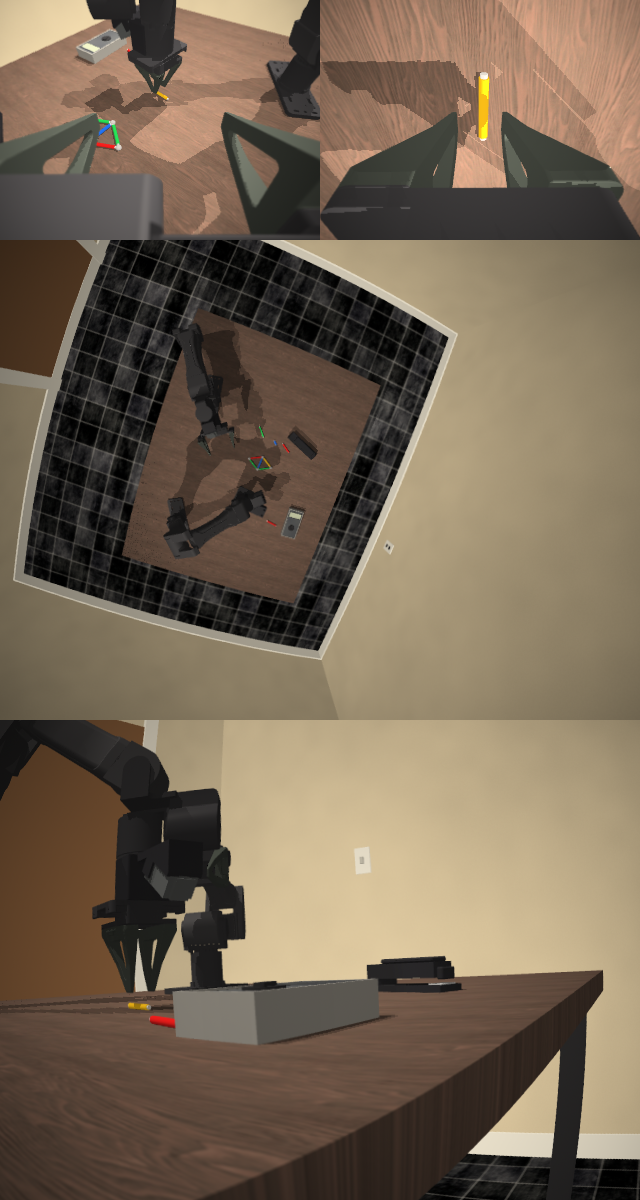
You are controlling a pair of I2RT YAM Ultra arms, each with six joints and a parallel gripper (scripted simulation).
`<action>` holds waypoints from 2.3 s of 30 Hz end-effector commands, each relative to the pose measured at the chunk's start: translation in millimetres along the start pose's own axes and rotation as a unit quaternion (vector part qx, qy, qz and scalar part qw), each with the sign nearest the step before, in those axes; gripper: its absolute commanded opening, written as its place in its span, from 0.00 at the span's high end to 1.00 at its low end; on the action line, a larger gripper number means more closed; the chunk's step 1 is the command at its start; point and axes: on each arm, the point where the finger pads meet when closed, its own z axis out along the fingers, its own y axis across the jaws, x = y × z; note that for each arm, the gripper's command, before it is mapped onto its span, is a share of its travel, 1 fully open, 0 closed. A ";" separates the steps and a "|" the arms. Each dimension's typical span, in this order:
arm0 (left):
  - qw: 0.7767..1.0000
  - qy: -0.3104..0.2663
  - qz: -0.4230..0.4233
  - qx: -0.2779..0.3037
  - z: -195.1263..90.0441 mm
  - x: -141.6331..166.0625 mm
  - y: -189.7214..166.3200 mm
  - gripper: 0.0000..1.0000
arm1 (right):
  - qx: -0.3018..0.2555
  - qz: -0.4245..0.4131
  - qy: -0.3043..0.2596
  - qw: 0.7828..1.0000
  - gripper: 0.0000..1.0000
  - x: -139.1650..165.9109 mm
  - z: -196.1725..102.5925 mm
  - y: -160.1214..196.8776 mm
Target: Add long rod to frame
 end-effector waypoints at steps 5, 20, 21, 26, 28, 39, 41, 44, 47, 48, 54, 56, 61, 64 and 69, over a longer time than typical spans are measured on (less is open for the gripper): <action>1.000 0.003 0.000 -0.001 0.2 4.7 0.3 0.00 | -0.003 0.002 -0.003 1.000 0.71 2.8 4.5 -4.7; 1.000 0.003 0.000 -0.001 0.2 4.7 0.3 0.00 | -0.002 0.001 -0.002 1.000 0.71 2.8 13.6 -3.7; 1.000 0.003 0.000 -0.001 0.2 4.7 0.3 0.00 | -0.002 0.001 -0.002 1.000 0.71 2.8 13.6 -3.7; 1.000 0.003 0.000 -0.001 0.2 4.7 0.3 0.00 | 0.001 0.002 0.000 1.000 0.71 4.1 20.0 -5.1; 1.000 0.003 0.000 -0.001 0.2 4.7 0.3 0.00 | 0.001 0.002 0.000 1.000 0.71 4.1 21.0 -5.0; 1.000 0.003 0.000 -0.001 0.2 4.7 0.3 0.00 | 0.004 0.002 0.003 1.000 0.71 5.5 23.0 -6.4; 1.000 0.003 0.000 -0.001 0.2 4.7 0.3 0.00 | 0.004 0.002 0.003 1.000 0.71 5.5 23.0 -6.4; 1.000 0.003 0.000 -0.001 0.2 4.7 0.3 0.00 | 0.002 0.002 0.001 1.000 0.79 0.4 13.3 -0.2; 1.000 0.003 0.000 -0.001 0.2 4.7 0.3 0.00 | 0.002 0.002 0.001 1.000 0.84 0.0 12.5 0.4; 1.000 0.003 0.000 -0.001 0.2 4.7 0.3 0.00 | 0.002 0.002 0.001 1.000 0.84 0.0 12.5 0.4; 1.000 0.003 0.000 -0.001 0.2 4.7 0.3 0.00 | -0.001 0.002 -0.002 1.000 0.92 -1.0 11.1 1.6; 1.000 -0.003 -0.001 -0.001 -1.8 -0.1 0.3 0.00 | -0.002 0.002 -0.003 1.000 0.92 -1.6 11.1 2.1; 1.000 -0.003 -0.001 -0.001 -1.8 -0.1 0.3 0.00 | -0.002 0.001 -0.002 1.000 0.99 -0.3 12.2 0.3; 1.000 -0.003 -0.001 -0.001 -1.8 -0.1 0.3 0.00 | -0.002 0.001 -0.002 1.000 1.00 -0.3 12.2 0.3; 1.000 -0.003 -0.001 -0.001 -1.8 -0.1 0.3 0.00 | -0.003 0.002 -0.003 1.000 1.00 -0.7 7.3 1.2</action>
